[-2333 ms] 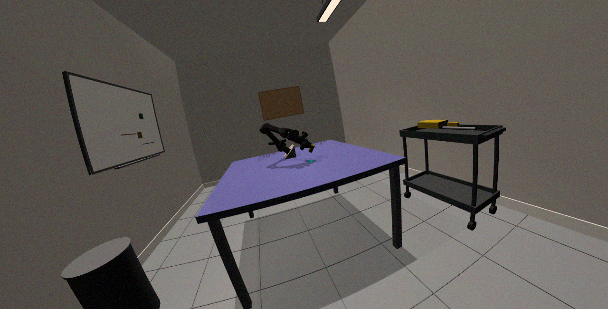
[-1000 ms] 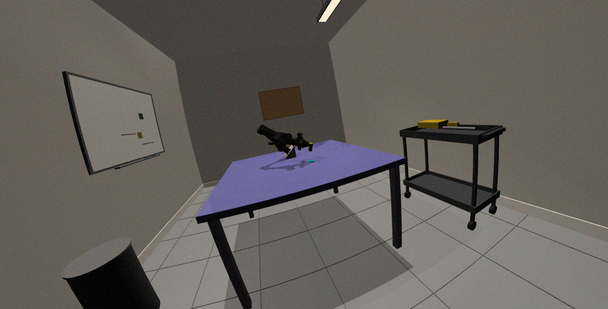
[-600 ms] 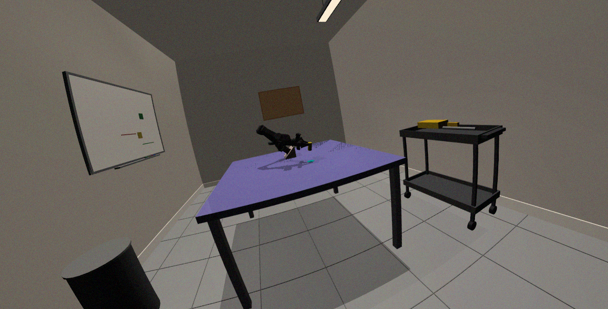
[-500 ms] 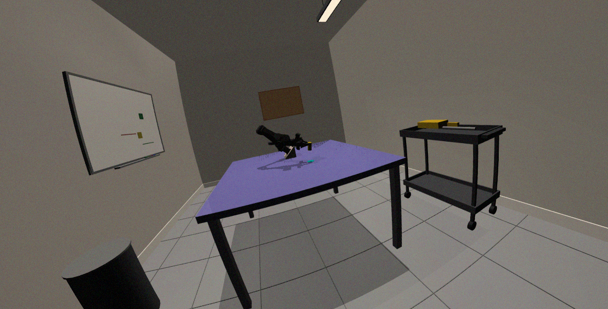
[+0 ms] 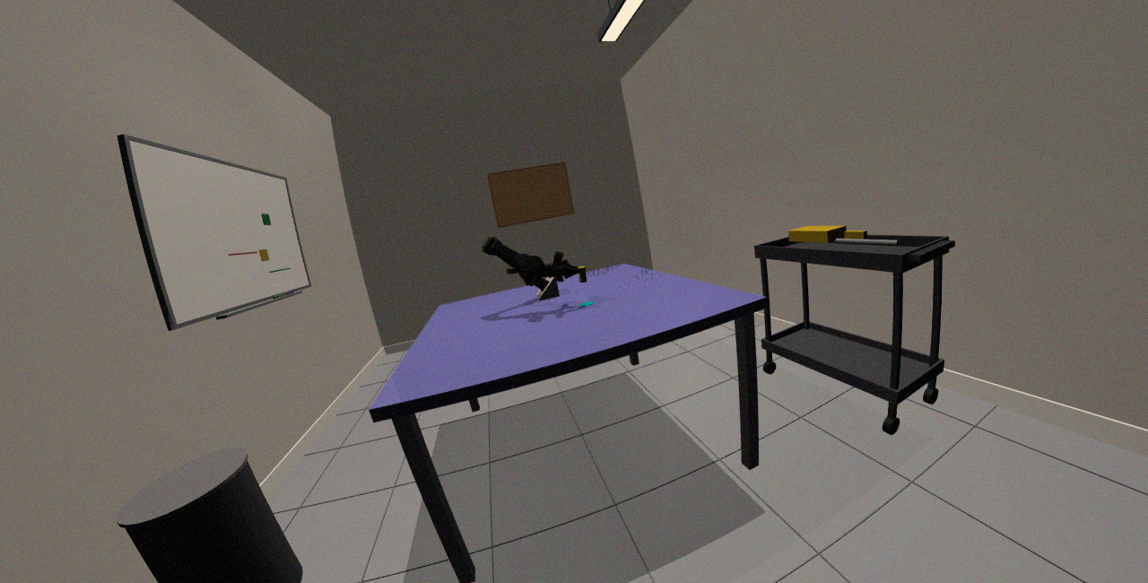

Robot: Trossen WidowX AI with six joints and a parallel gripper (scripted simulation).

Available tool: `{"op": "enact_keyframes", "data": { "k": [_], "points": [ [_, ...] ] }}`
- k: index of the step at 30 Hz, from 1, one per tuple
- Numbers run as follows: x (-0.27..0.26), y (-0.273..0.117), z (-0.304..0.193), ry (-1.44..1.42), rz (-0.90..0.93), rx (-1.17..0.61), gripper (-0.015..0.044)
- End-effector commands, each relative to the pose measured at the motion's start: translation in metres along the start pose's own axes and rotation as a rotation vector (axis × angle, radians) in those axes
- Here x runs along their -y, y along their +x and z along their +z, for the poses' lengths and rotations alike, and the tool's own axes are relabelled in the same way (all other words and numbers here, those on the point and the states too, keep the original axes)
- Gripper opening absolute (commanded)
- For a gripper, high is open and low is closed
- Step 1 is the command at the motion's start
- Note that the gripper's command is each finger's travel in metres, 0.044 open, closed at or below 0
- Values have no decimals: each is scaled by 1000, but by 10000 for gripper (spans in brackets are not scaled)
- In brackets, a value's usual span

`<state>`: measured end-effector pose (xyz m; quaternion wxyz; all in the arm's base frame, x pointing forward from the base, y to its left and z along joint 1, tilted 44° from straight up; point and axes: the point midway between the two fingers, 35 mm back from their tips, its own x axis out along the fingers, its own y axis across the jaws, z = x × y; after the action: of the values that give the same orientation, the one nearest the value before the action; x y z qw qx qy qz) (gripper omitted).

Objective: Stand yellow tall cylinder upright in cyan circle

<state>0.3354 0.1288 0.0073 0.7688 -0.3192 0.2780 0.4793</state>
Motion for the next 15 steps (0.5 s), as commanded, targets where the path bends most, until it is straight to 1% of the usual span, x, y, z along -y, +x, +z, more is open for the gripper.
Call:
{"op": "enact_keyframes", "data": {
  "k": [1, 15],
  "points": [
    [0, -5, 4, -28, -15, 40, 105],
    [-1, -6, 4, -35, -19, 49, 105]
  ]
}}
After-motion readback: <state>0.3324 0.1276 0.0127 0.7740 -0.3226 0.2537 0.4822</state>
